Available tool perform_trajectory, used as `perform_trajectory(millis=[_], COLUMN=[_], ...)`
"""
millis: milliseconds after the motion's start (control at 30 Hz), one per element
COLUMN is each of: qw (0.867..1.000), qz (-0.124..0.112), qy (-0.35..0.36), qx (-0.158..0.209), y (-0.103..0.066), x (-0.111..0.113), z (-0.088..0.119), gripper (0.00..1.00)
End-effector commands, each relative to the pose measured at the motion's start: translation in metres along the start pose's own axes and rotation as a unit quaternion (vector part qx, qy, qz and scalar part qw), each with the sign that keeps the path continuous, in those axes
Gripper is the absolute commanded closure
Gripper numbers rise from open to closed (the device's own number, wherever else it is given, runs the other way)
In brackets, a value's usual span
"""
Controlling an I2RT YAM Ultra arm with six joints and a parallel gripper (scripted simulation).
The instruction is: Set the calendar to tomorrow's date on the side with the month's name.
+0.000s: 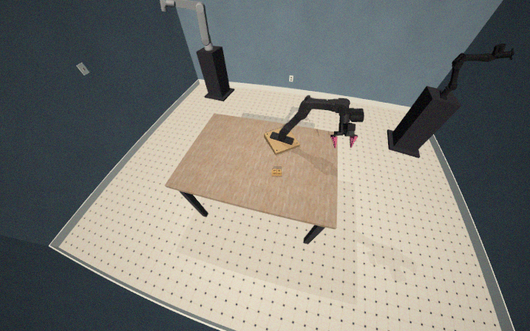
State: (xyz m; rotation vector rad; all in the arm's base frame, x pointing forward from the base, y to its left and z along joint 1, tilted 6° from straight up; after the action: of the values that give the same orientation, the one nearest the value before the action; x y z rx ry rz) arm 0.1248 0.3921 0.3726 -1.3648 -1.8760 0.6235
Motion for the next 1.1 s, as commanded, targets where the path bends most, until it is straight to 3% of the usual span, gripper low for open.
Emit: perform_trajectory(millis=[0,33,100,233,267,333,367,433,467,533,567,600,667,767,800,867,900,1000,1067], qw=[0.997,0.995,0.995,0.975,0.974,0.956,0.955,0.932,0.930,0.903,0.900,0.882,0.882,0.829,0.826,0.790,0.790,0.739,0.711], qz=[0.028,0.043,0.043,0.109,0.110,0.142,0.143,0.174,0.176,0.200,0.202,0.216,0.216,0.247,0.249,0.258,0.258,0.273,0.278], qy=[0.069,0.090,0.090,0.190,0.192,0.248,0.251,0.310,0.314,0.371,0.377,0.408,0.408,0.490,0.494,0.544,0.545,0.604,0.633], qx=[0.011,0.017,0.017,0.045,0.045,0.059,0.060,0.074,0.074,0.085,0.086,0.093,0.093,0.108,0.110,0.113,0.113,0.122,0.125], y=[0.017,0.027,0.027,0.064,0.065,0.080,0.081,0.092,0.093,0.101,0.102,0.105,0.105,0.108,0.108,0.109,0.109,0.106,0.104], x=[-0.035,-0.047,-0.047,-0.108,-0.109,-0.145,-0.147,-0.185,-0.188,-0.224,-0.228,-0.248,-0.248,-0.301,-0.303,-0.334,-0.334,-0.370,-0.387], z=[-0.031,-0.038,-0.038,-0.069,-0.069,-0.081,-0.082,-0.091,-0.091,-0.096,-0.097,-0.097,-0.097,-0.095,-0.095,-0.092,-0.092,-0.083,-0.078], gripper=[0.00,0.00,0.00,0.00,0.00,0.00,0.00,0.00,0.00,0.00,0.00,0.00,0.00,0.00,0.00,0.00,0.00,0.00,0.00])
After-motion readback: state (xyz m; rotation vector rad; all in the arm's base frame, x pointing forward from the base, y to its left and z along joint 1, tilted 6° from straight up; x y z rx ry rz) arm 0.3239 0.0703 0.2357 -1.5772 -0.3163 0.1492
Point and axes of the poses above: the point where the finger pads meet when closed, its own y axis out along the fingers, its own x axis across the jaws, z = x × y, the point moved 8 cm from there along -y, back along the fingers, and after that the axes turned 13 degrees about y, right-handed, at the moved point
